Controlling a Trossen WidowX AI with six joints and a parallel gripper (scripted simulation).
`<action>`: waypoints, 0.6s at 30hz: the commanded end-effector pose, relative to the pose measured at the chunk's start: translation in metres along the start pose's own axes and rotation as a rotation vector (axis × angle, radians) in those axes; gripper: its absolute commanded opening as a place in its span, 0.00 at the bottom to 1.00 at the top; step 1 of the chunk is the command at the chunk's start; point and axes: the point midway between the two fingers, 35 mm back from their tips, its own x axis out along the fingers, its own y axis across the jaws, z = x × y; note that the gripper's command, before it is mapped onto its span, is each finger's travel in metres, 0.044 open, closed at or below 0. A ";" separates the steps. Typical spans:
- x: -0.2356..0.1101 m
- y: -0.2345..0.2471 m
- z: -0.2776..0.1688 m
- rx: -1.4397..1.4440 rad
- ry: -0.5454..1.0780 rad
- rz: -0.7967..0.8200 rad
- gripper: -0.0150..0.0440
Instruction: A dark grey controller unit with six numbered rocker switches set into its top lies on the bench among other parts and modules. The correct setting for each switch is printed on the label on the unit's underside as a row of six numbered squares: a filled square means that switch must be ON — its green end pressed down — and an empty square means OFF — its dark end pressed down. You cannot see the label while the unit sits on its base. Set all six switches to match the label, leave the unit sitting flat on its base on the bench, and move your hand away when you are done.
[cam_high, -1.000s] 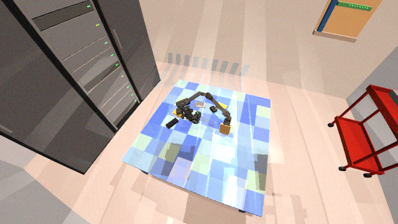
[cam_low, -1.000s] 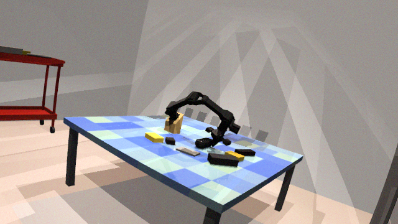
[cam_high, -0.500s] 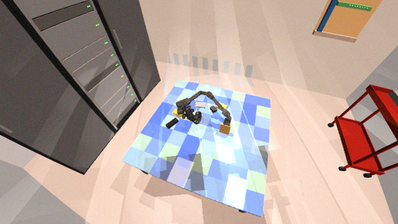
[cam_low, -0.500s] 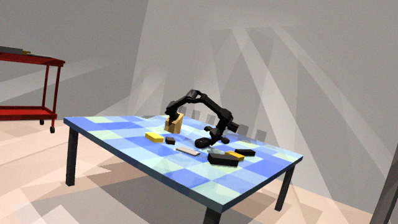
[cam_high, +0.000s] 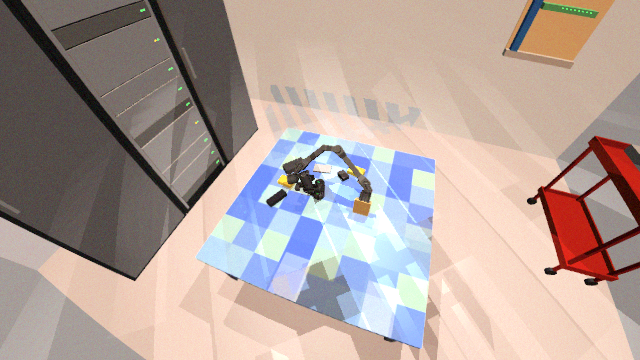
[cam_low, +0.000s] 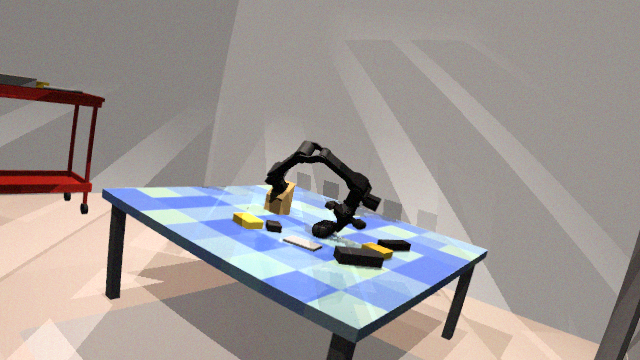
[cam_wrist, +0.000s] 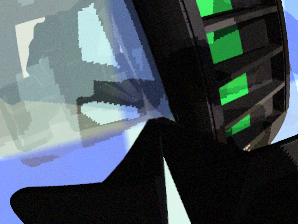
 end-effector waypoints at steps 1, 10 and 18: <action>0.010 -0.013 0.000 -0.006 -0.003 -0.028 0.25; 0.014 -0.024 0.000 -0.007 -0.003 -0.029 0.25; 0.015 -0.029 0.000 -0.007 -0.003 -0.029 0.25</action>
